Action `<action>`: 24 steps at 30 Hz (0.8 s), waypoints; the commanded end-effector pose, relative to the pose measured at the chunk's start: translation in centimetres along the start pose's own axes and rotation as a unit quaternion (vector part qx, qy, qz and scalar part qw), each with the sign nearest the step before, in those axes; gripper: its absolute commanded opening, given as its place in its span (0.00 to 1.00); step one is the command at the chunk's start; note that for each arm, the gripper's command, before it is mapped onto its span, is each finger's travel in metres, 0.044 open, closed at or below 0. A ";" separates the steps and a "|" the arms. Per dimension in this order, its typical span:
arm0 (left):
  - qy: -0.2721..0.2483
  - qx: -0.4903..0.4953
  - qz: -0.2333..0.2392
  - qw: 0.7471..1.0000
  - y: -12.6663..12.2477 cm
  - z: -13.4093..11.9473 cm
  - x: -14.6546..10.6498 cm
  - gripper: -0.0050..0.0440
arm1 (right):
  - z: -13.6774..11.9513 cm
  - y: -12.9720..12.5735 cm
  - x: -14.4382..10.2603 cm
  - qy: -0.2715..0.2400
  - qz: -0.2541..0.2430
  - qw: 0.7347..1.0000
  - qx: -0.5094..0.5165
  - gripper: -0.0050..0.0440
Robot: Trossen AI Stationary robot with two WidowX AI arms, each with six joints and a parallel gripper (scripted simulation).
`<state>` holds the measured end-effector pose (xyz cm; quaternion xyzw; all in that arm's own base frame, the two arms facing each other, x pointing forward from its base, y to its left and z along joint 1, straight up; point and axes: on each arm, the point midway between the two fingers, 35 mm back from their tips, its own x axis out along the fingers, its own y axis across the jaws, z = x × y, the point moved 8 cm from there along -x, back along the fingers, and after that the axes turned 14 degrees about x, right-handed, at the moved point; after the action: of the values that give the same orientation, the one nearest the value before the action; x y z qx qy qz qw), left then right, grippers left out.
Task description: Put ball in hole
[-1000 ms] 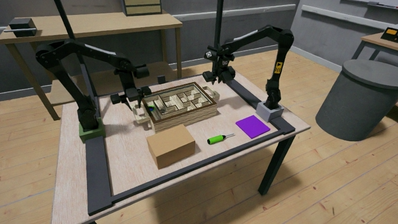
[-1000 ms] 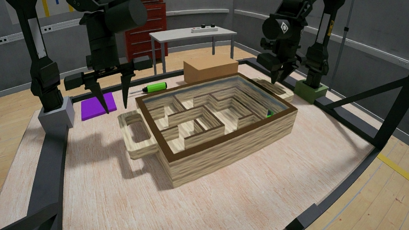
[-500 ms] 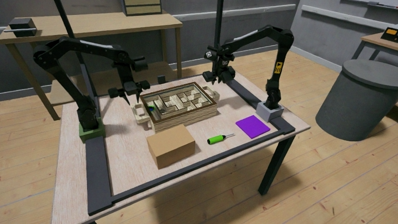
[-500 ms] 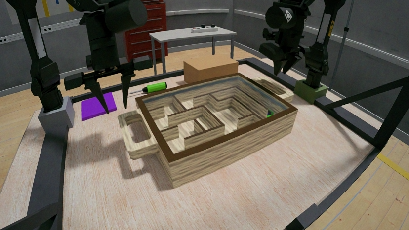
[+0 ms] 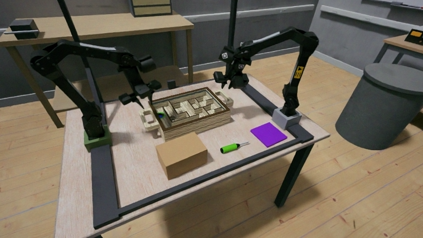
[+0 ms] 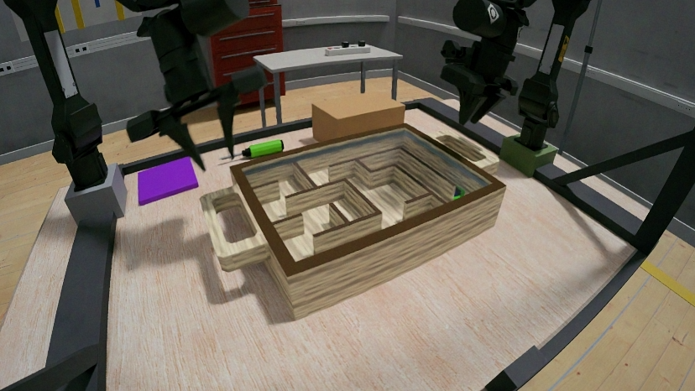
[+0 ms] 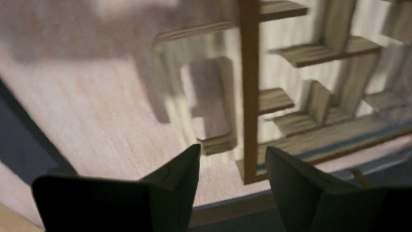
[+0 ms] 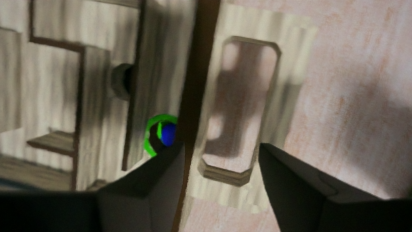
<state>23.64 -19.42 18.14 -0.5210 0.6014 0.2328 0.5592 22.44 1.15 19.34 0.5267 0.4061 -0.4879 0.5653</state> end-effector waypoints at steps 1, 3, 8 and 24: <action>0.002 0.076 -0.072 0.995 -0.7 1.5 -1.8 0.48 | 0.2 0.6 -0.4 0.017 0.064 0.997 -0.048 0.48; 0.001 0.091 -0.084 0.992 -0.8 1.8 -2.1 0.48 | 0.2 0.7 -0.4 0.019 0.076 0.995 -0.058 0.48; -0.020 0.153 -0.131 0.979 -1.2 2.9 -3.3 0.48 | 0.3 1.4 -0.8 0.017 0.127 0.987 -0.100 0.48; -0.161 0.351 -0.263 0.884 -1.8 6.9 -8.0 0.48 | 0.8 3.3 -3.0 -0.030 0.301 0.922 -0.242 0.48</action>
<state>26.84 -12.42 23.11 -0.4102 0.4313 -0.0335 0.8028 24.95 0.81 22.34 0.4713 0.3390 -0.2354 0.7794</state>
